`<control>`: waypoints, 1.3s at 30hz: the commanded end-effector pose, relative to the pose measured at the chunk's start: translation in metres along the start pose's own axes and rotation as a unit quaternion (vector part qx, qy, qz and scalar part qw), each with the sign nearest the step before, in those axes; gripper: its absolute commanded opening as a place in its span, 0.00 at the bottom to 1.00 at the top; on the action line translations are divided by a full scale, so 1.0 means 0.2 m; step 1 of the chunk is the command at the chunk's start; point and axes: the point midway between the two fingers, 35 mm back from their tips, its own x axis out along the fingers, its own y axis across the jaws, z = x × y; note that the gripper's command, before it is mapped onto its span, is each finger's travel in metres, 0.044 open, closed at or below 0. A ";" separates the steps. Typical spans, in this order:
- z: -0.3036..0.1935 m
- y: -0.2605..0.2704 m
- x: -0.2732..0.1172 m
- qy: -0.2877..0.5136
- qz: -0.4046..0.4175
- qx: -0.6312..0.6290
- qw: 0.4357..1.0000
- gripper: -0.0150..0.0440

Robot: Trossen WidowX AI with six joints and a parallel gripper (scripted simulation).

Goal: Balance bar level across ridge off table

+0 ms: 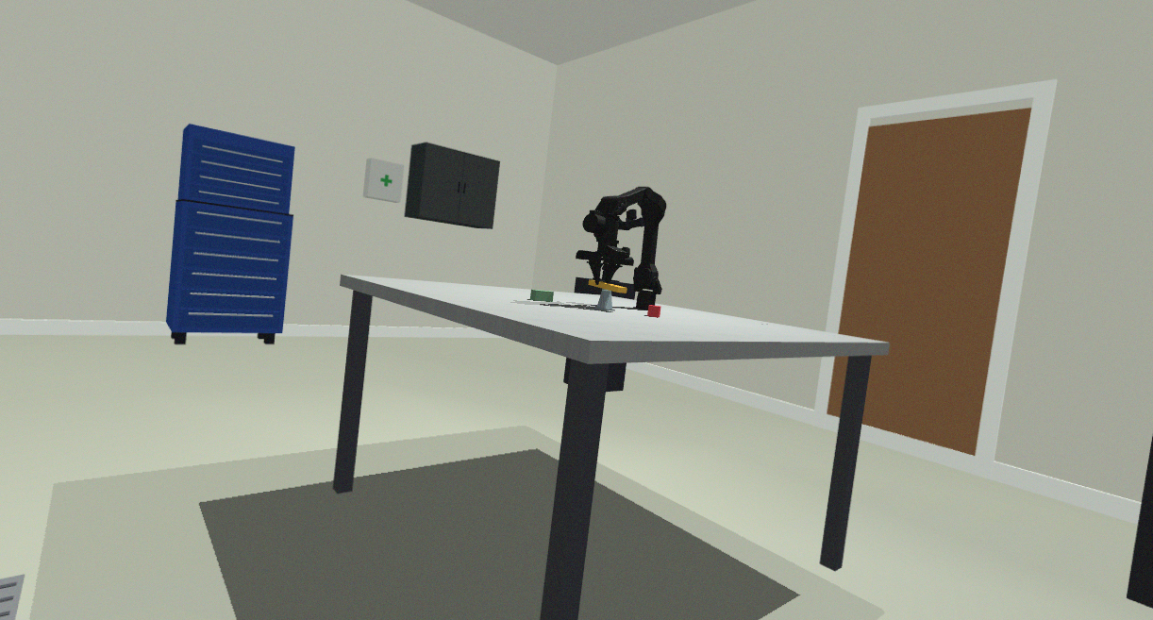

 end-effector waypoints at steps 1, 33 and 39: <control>0.00 0.00 0.00 -0.002 0.002 -0.002 1.000 0.25; 0.00 0.00 0.02 -0.002 0.002 -0.002 1.000 0.25; 0.00 0.00 0.02 -0.002 0.002 -0.002 1.000 0.25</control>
